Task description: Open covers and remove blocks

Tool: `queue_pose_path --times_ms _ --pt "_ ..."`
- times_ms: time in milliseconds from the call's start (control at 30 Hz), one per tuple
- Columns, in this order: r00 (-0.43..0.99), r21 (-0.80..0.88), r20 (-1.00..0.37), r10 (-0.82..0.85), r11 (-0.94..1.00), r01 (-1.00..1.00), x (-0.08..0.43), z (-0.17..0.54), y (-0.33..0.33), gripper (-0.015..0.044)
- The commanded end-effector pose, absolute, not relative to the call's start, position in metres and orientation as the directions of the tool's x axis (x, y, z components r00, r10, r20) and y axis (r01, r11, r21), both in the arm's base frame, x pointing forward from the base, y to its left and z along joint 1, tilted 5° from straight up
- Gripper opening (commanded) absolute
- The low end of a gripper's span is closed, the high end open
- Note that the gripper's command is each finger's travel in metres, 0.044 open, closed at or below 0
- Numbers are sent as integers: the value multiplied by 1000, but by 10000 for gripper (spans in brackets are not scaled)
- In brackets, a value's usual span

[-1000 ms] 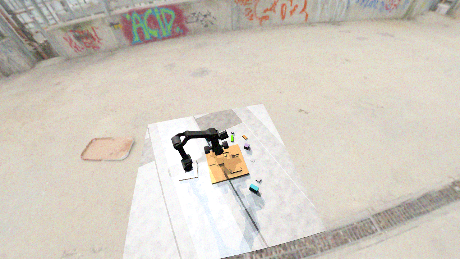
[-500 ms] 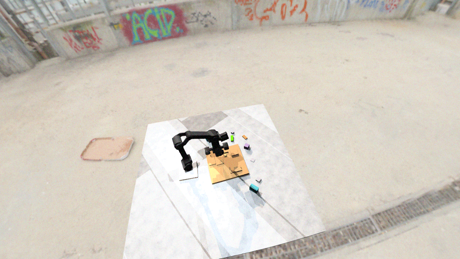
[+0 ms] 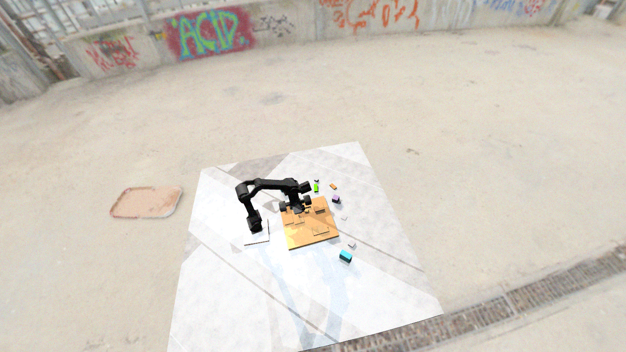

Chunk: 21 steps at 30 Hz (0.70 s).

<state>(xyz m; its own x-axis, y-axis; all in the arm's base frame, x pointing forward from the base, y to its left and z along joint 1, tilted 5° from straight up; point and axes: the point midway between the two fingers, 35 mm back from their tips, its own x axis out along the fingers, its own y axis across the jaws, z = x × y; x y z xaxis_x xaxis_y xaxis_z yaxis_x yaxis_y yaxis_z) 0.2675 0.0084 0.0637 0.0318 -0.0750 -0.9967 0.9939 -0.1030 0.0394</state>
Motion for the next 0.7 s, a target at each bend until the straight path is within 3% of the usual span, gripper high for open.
queue_pose_path --times_ms 0,667 --pt "26 33 -997 -78 -99 995 266 58 8 0" --pt "25 33 -997 -78 -99 995 266 41 5 0"
